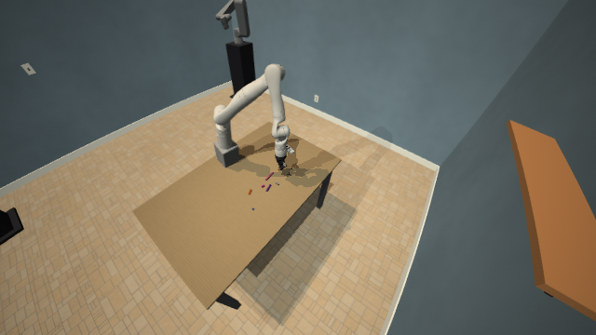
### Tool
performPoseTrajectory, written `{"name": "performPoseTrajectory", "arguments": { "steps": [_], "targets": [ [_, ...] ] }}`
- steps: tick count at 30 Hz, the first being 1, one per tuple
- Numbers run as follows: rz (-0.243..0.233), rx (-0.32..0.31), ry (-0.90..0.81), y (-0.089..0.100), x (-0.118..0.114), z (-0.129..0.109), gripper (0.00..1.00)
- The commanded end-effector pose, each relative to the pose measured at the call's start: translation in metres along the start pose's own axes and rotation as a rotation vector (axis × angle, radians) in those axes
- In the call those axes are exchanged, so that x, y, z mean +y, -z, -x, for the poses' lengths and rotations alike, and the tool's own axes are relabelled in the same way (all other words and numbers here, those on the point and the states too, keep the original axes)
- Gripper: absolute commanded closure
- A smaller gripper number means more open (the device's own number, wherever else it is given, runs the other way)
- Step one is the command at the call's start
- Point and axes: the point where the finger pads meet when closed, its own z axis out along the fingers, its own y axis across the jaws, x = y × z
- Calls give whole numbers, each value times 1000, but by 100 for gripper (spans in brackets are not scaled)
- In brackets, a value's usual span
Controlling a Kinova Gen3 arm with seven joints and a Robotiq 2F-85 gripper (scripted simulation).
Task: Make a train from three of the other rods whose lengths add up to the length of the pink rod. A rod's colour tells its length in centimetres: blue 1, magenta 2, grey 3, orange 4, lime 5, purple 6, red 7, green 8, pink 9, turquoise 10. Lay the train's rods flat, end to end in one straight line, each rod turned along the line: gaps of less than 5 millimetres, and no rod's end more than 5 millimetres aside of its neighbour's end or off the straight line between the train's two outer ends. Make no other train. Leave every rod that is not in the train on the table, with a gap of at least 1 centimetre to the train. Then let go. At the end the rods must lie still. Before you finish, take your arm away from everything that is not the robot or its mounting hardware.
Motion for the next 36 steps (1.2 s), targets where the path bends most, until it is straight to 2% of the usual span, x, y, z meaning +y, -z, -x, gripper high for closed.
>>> {"name": "performPoseTrajectory", "arguments": {
  "steps": [1,6,8,12,22,23,25,31,36],
  "targets": [
    [1,-1,-10,-1,17,16,95],
    [-5,-1,40,-3,44,48,95],
    [-5,-1,40,-3,44,48,95],
    [-8,0,88,-4,67,82,95],
    [-6,3,184,-4,106,156,95],
    [-6,3,193,-3,109,164,95],
    [-6,3,193,-3,109,164,95],
    [2,2,255,0,126,216,95],
    [7,1,287,2,133,244,95]
  ]
}}
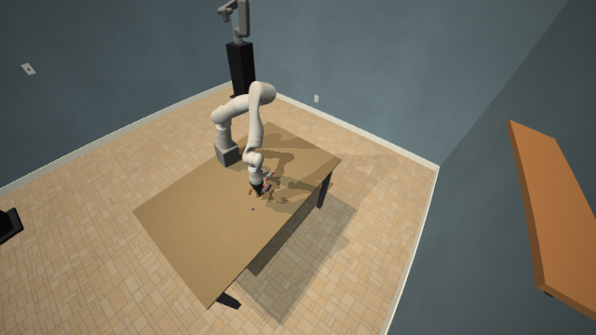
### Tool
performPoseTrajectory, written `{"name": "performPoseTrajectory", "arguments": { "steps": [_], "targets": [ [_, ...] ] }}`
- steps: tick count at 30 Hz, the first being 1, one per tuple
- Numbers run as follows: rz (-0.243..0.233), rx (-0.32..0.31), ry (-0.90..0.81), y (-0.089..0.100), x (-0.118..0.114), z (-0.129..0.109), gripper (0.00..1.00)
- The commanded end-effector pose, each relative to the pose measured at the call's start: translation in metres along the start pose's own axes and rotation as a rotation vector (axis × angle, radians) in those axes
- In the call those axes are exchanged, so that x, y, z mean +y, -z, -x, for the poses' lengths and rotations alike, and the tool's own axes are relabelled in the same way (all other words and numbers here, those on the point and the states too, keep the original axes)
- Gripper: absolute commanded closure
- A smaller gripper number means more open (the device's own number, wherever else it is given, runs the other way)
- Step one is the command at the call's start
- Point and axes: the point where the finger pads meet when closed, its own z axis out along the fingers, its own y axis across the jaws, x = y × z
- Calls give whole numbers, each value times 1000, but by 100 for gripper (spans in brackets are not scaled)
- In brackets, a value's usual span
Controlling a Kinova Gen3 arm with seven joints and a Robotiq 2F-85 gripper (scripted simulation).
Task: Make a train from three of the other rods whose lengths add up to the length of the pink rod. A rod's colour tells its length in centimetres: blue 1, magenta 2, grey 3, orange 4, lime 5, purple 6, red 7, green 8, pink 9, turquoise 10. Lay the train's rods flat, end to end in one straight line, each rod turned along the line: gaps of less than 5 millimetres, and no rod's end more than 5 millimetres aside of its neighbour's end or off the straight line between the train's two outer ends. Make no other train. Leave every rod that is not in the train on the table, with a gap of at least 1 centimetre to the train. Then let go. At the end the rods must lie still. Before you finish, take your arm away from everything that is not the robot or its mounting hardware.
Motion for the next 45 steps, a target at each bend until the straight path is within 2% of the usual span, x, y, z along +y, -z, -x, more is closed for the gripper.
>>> {"name": "performPoseTrajectory", "arguments": {
  "steps": [1,9,28,33,38,40,45],
  "targets": [
    [6,-6,-27,2,-2,27,95],
    [8,-7,-17,3,-3,36,95],
    [8,-6,-17,0,-3,36,95],
    [8,-6,-17,-12,-3,36,95],
    [8,-6,-17,-31,-3,36,95],
    [8,-6,-17,-31,-3,36,95],
    [8,-6,-17,-54,-3,37,95]
  ]
}}
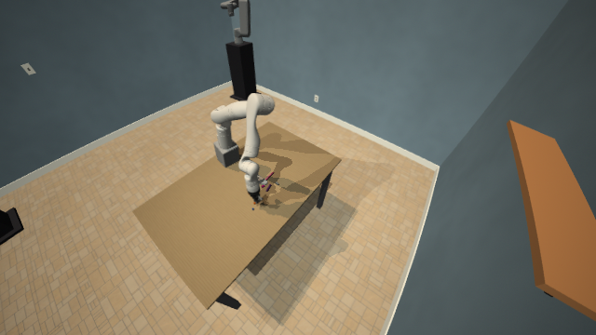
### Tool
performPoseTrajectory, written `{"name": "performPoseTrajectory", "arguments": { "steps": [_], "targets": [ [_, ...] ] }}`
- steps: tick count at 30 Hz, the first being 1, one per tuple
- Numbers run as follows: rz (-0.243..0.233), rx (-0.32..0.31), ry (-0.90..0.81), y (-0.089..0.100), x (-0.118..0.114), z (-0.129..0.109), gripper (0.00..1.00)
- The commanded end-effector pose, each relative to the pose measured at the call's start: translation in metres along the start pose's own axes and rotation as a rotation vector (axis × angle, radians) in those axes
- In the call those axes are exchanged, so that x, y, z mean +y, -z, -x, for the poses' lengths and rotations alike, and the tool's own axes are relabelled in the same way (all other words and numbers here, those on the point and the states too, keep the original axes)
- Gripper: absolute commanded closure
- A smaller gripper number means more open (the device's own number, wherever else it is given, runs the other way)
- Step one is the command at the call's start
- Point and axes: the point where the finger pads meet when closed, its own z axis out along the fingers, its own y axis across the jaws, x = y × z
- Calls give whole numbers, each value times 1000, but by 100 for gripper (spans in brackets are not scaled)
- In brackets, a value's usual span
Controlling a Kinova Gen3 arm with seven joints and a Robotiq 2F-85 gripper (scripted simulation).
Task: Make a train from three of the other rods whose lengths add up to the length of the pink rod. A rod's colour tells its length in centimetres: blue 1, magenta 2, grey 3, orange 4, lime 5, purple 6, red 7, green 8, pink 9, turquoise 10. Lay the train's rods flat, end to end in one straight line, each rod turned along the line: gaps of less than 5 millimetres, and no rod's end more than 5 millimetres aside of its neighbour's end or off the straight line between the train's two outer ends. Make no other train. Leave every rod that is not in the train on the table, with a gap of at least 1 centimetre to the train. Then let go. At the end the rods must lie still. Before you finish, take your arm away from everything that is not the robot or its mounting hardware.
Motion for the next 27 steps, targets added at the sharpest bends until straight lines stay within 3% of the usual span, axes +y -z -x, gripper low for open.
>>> {"name": "performPoseTrajectory", "arguments": {
  "steps": [1,10,27],
  "targets": [
    [-13,-2,-7,-16,-6,5,95],
    [-13,-2,-7,-41,-6,5,95],
    [-13,-2,-7,-43,-6,5,95]
  ]
}}
